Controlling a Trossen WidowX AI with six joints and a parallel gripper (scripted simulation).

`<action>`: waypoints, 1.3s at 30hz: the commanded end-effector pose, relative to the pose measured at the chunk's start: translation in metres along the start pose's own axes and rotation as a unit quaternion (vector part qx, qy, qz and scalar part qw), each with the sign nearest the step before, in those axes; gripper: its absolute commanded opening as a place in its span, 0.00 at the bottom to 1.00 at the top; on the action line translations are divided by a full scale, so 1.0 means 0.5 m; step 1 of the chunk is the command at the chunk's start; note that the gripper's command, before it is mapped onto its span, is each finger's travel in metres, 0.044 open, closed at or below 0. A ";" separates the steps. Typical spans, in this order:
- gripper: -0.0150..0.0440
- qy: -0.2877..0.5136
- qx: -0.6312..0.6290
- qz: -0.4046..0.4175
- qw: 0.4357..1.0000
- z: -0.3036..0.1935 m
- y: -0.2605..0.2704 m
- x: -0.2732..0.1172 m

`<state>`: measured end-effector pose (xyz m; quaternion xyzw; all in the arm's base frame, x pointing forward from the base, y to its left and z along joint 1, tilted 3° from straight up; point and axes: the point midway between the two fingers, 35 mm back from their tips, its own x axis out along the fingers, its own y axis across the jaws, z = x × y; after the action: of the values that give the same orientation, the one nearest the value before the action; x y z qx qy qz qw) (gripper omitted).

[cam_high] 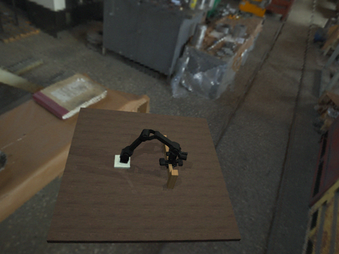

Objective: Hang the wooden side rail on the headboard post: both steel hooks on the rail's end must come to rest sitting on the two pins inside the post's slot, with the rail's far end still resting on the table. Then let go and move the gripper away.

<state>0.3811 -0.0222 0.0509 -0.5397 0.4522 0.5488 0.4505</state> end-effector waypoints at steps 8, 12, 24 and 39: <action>0.25 0.003 0.000 -0.003 1.000 -0.006 0.000 -0.006; 0.25 0.003 0.000 -0.003 1.000 -0.006 -0.001 -0.006; 0.25 0.004 0.000 -0.003 1.000 -0.008 -0.003 -0.008; 0.25 0.004 0.000 -0.003 1.000 -0.011 -0.005 -0.007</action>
<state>0.3817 -0.0258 0.0516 -0.5397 0.4534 0.5489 0.4492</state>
